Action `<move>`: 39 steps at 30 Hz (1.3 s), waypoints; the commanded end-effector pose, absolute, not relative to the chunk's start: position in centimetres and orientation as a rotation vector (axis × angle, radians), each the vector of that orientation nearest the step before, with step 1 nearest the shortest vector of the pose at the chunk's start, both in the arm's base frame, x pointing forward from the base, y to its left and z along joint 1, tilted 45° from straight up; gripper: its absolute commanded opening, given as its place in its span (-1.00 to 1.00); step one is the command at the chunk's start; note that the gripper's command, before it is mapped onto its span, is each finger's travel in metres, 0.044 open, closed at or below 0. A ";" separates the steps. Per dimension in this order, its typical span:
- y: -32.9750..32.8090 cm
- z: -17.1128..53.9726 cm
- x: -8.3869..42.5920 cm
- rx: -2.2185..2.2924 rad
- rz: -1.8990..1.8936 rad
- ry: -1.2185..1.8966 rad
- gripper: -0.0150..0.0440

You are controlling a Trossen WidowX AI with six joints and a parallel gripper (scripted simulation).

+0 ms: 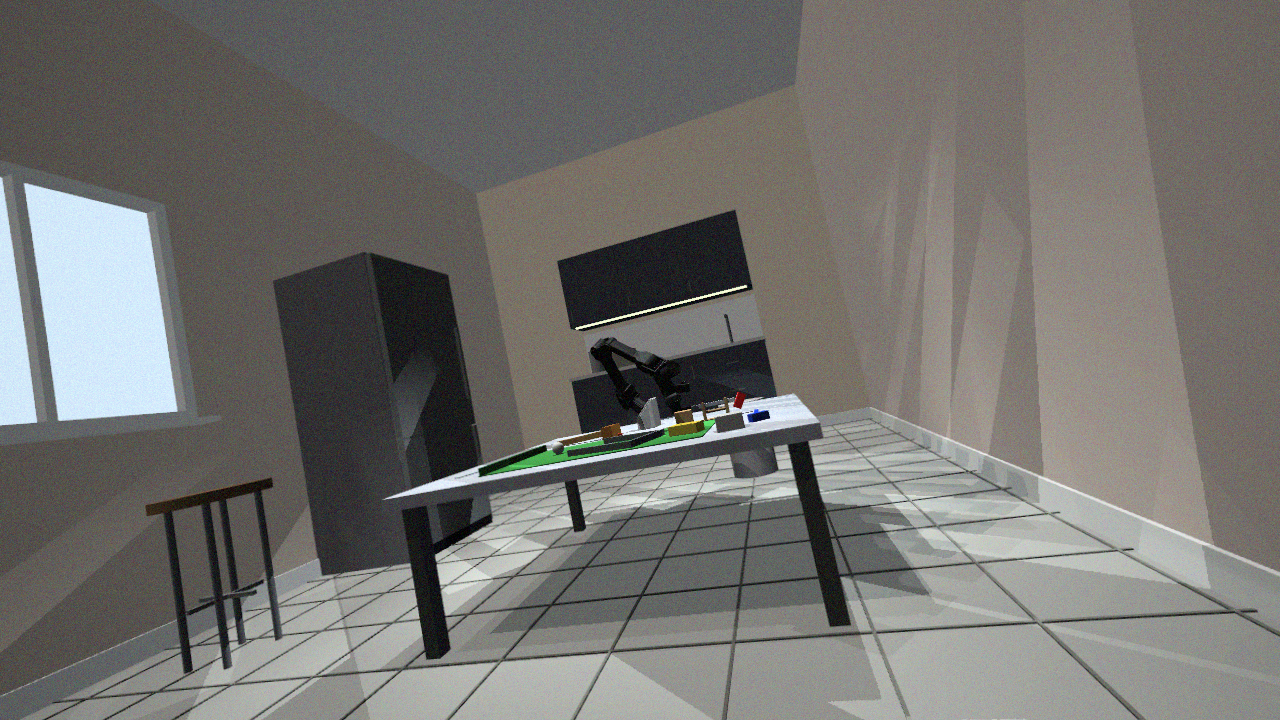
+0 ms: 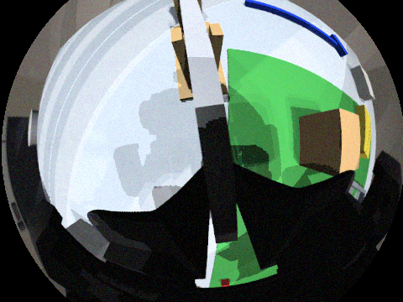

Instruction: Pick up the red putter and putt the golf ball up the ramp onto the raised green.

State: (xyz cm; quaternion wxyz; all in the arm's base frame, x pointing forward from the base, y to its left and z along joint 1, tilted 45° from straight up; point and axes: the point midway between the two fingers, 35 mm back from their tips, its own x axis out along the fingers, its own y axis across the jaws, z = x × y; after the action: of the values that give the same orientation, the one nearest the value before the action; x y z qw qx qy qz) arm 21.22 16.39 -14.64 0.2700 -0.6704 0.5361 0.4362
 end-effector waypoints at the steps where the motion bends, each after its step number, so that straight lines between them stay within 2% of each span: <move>1: 16.4 -14.6 21.2 -1.806 1.175 1.444 -0.40; 5: 16.5 -14.5 21.2 -1.806 1.175 1.444 -0.49; 23: 23.3 -7.5 20.0 -1.803 1.181 1.445 -0.49; 26: 22.7 -7.7 20.5 -1.802 1.155 1.447 -0.49; 39: 17.8 0.6 26.6 -1.473 0.653 1.523 -0.49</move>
State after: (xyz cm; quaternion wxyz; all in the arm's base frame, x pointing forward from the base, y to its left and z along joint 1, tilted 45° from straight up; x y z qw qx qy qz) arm 25.45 18.89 -1.29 0.4094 -0.6144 0.6041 0.3000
